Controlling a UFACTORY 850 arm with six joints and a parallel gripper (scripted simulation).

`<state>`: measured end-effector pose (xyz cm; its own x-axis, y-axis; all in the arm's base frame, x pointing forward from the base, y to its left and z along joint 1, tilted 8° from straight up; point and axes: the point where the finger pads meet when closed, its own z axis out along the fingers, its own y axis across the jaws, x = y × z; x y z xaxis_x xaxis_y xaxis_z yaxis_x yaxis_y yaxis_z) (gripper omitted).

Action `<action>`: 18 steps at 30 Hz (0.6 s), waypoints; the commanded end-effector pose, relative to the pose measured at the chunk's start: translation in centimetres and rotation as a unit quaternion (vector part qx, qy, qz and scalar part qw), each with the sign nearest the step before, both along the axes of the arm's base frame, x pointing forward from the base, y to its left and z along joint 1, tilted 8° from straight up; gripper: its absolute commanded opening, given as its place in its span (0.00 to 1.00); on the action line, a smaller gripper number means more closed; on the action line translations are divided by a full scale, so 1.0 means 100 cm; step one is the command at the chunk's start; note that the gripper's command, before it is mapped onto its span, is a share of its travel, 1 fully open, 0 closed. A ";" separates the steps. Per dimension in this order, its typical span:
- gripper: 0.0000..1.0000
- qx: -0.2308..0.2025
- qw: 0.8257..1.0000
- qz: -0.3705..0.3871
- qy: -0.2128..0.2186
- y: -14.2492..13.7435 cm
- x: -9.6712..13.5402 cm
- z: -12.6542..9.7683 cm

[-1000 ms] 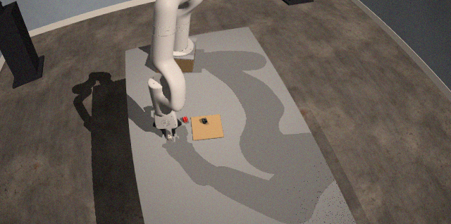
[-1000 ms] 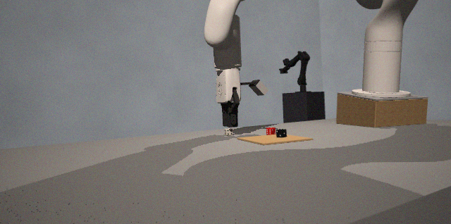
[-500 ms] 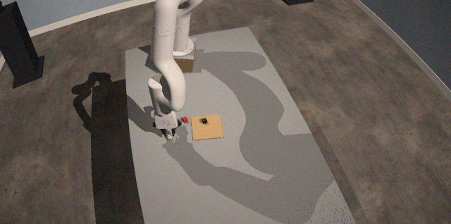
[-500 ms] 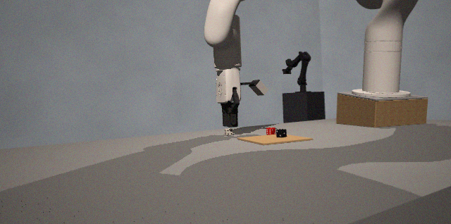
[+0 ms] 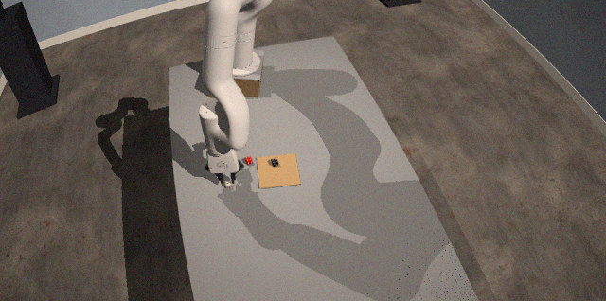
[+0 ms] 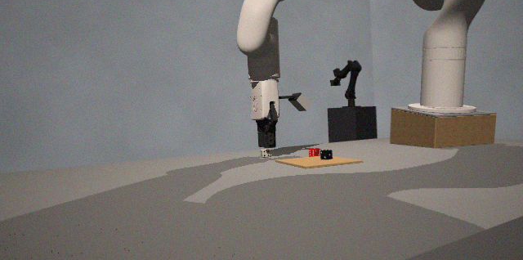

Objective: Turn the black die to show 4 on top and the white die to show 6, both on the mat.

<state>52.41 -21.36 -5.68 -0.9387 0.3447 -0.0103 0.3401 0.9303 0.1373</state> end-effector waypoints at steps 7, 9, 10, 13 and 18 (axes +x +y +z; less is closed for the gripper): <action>0.36 0.000 1.000 0.000 -0.001 0.001 0.001 -0.009; 0.36 0.000 1.000 0.000 -0.001 0.001 0.002 -0.012; 0.36 0.000 1.000 0.000 -0.001 0.001 0.002 -0.013; 0.36 0.000 1.000 0.000 -0.001 0.002 0.002 -0.016; 0.36 0.000 1.000 0.000 -0.001 0.002 0.002 -0.020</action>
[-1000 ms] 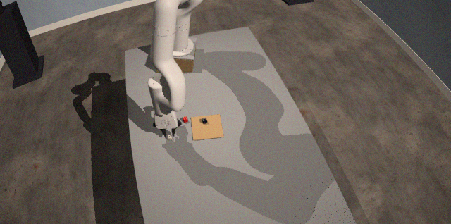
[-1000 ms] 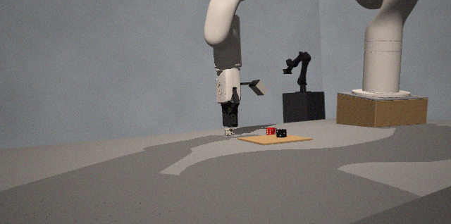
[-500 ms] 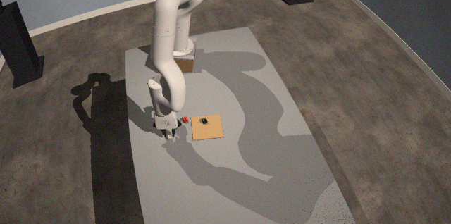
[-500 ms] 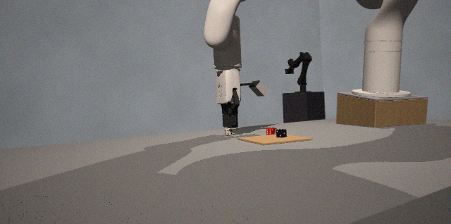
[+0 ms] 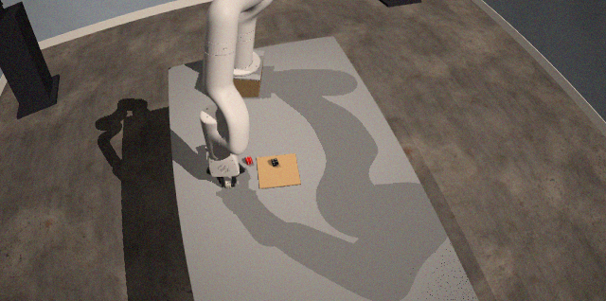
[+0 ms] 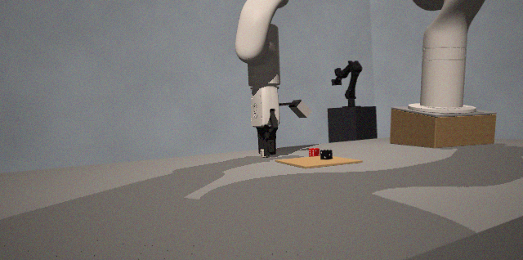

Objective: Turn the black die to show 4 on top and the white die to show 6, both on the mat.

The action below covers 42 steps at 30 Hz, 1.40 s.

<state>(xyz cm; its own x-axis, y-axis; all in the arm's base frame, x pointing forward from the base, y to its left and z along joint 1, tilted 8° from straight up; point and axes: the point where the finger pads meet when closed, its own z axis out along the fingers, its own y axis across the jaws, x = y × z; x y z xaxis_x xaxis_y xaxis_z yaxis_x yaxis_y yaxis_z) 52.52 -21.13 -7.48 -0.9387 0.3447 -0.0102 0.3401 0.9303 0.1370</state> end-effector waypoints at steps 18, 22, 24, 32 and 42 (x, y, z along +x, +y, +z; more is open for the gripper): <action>0.36 0.000 1.000 0.000 -0.001 0.000 0.001 -0.004; 0.36 0.000 1.000 0.000 -0.001 0.000 0.001 -0.004; 0.36 0.000 1.000 0.000 -0.001 0.000 0.001 -0.004; 0.36 0.000 1.000 0.000 -0.001 0.000 0.001 -0.004; 0.15 0.000 1.000 0.000 -0.001 0.000 0.001 -0.004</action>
